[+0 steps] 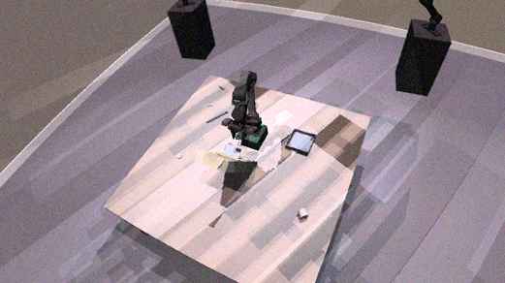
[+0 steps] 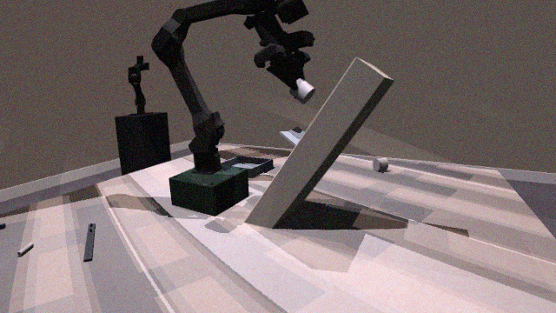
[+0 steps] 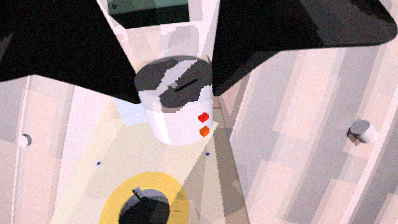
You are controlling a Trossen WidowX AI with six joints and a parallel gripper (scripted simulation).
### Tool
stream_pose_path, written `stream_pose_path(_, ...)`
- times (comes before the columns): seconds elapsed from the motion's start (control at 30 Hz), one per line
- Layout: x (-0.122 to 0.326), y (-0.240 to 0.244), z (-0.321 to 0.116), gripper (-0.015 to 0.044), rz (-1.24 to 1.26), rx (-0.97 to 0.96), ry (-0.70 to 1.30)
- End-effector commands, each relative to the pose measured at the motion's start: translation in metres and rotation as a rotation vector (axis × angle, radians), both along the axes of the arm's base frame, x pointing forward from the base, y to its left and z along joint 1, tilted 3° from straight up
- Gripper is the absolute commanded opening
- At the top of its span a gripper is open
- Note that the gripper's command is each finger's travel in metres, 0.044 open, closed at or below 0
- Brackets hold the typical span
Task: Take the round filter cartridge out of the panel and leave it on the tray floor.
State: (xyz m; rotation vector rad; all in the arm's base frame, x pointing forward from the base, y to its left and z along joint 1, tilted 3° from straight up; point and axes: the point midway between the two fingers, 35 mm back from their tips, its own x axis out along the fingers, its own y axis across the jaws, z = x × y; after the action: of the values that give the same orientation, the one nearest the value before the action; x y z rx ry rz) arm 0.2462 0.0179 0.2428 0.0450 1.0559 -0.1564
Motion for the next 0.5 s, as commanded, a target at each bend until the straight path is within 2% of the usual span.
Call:
stream_pose_path(0.0, 0.005, 0.014, 0.002, 0.0, -0.006, 0.003, -0.019)
stream_pose_path(0.33, 0.008, 0.049, -0.003, 0.0, -0.004, 0.004, -0.029)
stream_pose_path(0.37, 0.005, 0.038, -0.006, 0.0, 0.006, -0.001, -0.007)
stream_pose_path(0.47, 0.003, 0.051, -0.008, 0.0, 0.076, 0.001, -0.003)
